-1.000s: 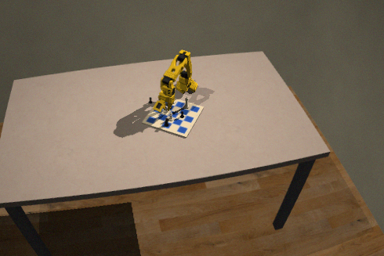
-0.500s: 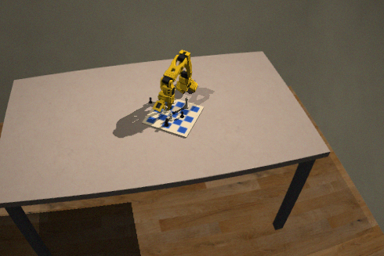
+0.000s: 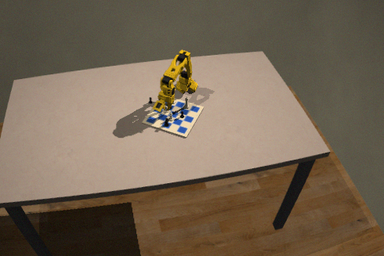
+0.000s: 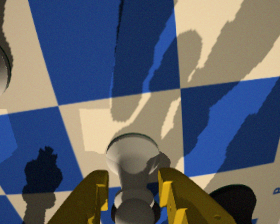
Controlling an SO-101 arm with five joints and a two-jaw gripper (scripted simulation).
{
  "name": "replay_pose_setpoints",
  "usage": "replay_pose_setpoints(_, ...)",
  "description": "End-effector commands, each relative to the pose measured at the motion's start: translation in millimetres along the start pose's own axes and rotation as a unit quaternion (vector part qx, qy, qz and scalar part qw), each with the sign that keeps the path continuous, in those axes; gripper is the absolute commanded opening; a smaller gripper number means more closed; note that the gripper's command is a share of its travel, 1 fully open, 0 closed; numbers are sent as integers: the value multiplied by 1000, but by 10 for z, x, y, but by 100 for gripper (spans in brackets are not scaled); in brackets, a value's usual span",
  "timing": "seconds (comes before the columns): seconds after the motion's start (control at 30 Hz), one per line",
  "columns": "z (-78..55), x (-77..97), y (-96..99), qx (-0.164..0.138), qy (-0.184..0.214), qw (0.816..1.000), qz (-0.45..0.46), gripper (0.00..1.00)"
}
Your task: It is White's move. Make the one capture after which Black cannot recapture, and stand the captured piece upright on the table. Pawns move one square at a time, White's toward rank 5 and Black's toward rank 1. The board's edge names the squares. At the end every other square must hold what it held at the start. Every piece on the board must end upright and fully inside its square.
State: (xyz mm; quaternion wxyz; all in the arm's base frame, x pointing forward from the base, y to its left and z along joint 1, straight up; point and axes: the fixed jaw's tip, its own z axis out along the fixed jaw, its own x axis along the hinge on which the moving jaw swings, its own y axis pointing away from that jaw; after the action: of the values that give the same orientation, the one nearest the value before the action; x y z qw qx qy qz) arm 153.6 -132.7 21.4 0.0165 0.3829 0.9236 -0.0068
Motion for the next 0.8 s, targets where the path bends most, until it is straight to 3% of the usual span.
replay_pose_setpoints(0.0,25,14,-20,0,6,1000,2,9)
replay_pose_setpoints(0.77,25,14,-20,0,6,1000,2,0)
